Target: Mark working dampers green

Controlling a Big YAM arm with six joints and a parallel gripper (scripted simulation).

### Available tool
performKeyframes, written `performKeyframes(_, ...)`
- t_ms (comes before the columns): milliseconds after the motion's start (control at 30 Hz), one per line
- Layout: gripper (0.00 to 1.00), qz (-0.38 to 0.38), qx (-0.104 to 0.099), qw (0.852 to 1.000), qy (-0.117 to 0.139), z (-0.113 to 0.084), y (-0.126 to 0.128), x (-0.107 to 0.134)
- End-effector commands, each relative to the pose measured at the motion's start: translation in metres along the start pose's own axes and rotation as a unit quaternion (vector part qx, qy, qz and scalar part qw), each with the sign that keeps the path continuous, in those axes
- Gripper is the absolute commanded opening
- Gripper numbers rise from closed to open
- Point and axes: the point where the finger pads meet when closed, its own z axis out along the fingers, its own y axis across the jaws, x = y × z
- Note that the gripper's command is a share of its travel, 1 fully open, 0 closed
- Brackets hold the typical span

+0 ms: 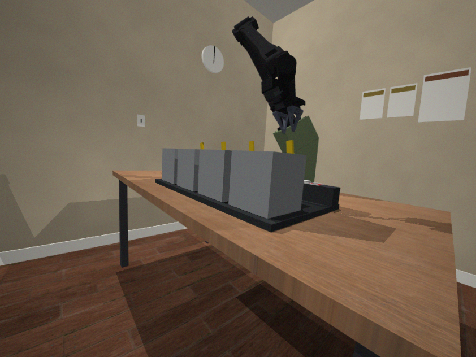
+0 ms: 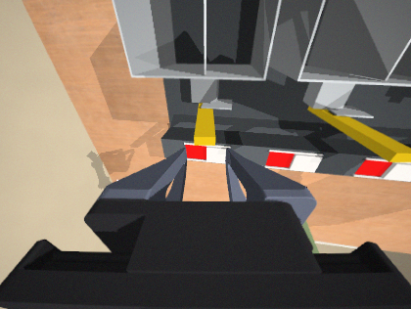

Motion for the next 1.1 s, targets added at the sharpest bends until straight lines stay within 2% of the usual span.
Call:
performKeyframes(0, 0.36, 0.005, -0.005, 1.0, -0.007, 0.011, 0.006, -0.014)
performKeyframes(100, 0.36, 0.0, -0.007, 1.0, -0.008, 0.011, 0.011, -0.012)
performKeyframes(567, 0.36, 0.005, -0.004, 1.0, -0.008, 0.042, 0.007, -0.015)
performKeyframes(667, 0.36, -0.003, -0.009, 1.0, -0.009, 0.041, 0.015, -0.012)
performKeyframes(767, 0.36, 0.005, -0.004, 1.0, -0.008, 0.05, 0.007, -0.015)
performKeyframes(967, 0.36, -0.001, -0.007, 1.0, -0.008, 0.057, 0.013, -0.012)
performKeyframes(1067, 0.36, 0.004, -0.003, 1.0, -0.007, 0.063, 0.007, -0.014)
